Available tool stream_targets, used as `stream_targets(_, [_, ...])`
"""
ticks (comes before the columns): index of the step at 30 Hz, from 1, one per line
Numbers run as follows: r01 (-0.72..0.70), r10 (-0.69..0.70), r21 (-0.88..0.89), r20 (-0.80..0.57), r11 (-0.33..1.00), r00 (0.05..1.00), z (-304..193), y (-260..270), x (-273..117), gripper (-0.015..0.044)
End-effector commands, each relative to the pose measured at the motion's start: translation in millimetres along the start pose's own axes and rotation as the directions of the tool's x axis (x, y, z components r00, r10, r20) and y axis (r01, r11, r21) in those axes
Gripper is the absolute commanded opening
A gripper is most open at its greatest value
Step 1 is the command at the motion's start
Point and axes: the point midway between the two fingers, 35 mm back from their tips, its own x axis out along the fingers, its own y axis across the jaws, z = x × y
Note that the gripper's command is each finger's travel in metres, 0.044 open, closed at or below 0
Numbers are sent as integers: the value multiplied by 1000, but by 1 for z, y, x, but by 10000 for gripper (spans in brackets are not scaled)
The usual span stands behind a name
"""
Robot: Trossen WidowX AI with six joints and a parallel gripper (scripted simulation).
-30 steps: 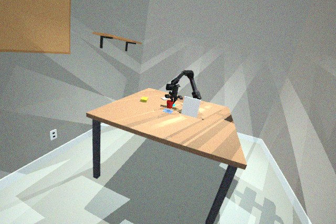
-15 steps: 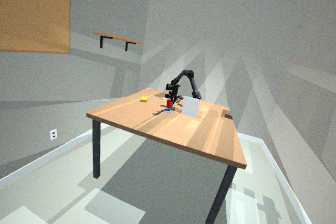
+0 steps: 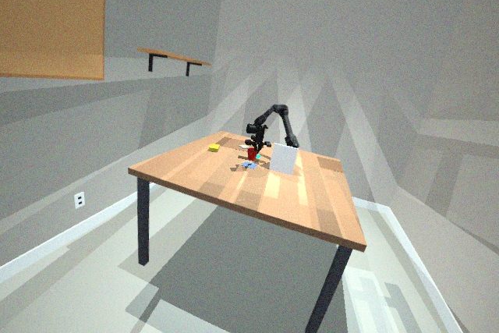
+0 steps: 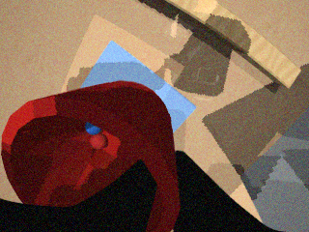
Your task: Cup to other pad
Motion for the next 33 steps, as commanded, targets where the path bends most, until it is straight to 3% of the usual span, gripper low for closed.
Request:
stream_targets(1, [3, -3, -3, 2, 1000, 1000, 11, -5, 0, 0])
stream_targets(33, [4, -4, -1, 4, 1000, 1000, 83, -29, -3, 0])
